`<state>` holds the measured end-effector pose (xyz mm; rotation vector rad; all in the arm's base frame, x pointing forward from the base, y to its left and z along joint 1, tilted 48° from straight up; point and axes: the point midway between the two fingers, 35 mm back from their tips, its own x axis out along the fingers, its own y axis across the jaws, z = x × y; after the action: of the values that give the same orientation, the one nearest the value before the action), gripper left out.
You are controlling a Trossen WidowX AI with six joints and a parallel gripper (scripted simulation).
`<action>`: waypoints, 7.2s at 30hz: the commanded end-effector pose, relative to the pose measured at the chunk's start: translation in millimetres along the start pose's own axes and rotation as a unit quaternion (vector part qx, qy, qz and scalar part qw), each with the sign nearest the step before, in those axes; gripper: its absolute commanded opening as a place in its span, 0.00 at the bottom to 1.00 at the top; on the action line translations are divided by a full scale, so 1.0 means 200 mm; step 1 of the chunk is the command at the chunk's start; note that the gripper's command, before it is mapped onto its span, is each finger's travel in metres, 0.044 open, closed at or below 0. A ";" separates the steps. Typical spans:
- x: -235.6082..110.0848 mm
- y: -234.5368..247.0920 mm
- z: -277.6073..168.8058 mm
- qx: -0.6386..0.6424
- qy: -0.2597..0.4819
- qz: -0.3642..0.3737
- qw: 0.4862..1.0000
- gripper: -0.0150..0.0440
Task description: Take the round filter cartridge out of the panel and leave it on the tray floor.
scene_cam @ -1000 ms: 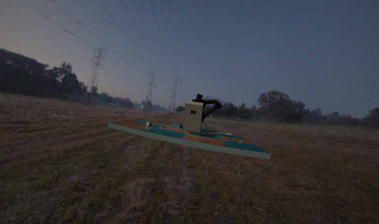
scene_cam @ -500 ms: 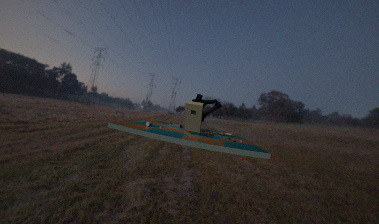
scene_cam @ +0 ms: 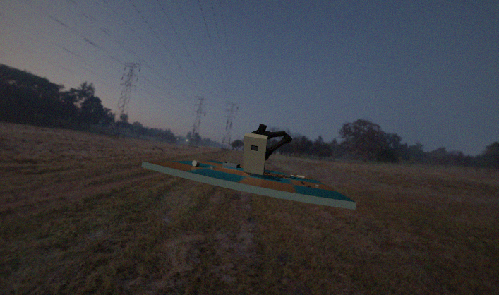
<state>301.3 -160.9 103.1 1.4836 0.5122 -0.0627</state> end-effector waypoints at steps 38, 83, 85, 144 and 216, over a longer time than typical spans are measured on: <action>0.02 0.00 -0.01 0.639 0.000 -0.005 0.769 0.25; -0.34 -0.12 -0.14 0.597 -0.001 -0.007 0.803 0.25; -0.33 -0.14 -0.16 0.597 -0.001 -0.007 0.803 0.25; -0.50 0.06 0.11 0.353 0.022 -0.057 0.933 0.77; -0.17 -0.29 -0.31 -0.317 0.211 -0.076 0.922 0.66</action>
<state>233.0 -115.5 61.7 0.8139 0.9002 0.2863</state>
